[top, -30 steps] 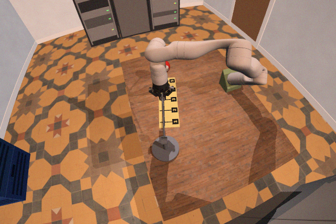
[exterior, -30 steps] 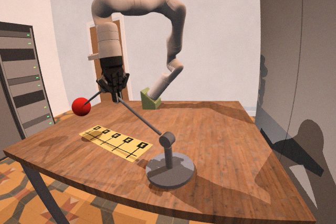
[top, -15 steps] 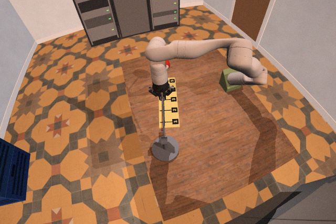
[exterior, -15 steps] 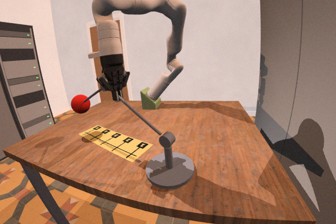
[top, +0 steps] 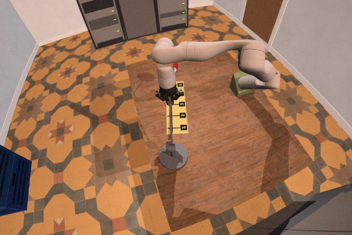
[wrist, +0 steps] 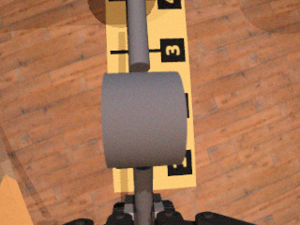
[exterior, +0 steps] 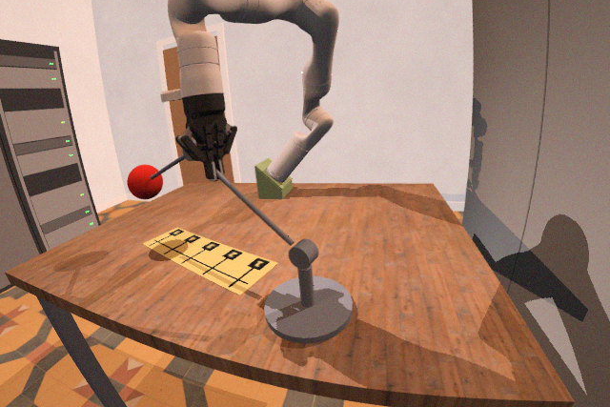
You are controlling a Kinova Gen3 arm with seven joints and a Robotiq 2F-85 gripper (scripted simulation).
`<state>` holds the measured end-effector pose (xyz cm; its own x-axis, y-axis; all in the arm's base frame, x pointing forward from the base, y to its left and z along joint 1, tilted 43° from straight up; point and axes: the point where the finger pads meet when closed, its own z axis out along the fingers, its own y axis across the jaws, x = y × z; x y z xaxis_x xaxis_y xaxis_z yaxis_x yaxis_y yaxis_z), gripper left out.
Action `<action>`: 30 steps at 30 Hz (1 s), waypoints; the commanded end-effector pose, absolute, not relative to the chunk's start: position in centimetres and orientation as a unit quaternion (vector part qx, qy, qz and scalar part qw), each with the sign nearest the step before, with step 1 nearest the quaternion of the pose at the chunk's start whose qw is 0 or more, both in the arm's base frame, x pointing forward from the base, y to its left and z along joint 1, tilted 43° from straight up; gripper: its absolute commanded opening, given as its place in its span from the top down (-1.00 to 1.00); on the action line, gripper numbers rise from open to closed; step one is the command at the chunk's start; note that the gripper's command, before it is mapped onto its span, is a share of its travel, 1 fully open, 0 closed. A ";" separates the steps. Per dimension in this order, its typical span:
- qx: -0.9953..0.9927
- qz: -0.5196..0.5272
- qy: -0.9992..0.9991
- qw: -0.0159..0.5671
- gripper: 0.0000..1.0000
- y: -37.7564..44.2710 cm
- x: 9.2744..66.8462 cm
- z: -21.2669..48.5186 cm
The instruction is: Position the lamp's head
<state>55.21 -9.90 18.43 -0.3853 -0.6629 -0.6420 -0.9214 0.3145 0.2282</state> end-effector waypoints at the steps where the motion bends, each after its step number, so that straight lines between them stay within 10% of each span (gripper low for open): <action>1: -0.510 0.285 0.779 0.229 1.00 -10.1 55.6 19.6; 30: -0.509 0.285 0.779 0.229 1.00 -10.4 55.9 21.4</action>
<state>55.54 -10.19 20.24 -0.3886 -0.6635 -0.6394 -0.9202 0.3144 0.2330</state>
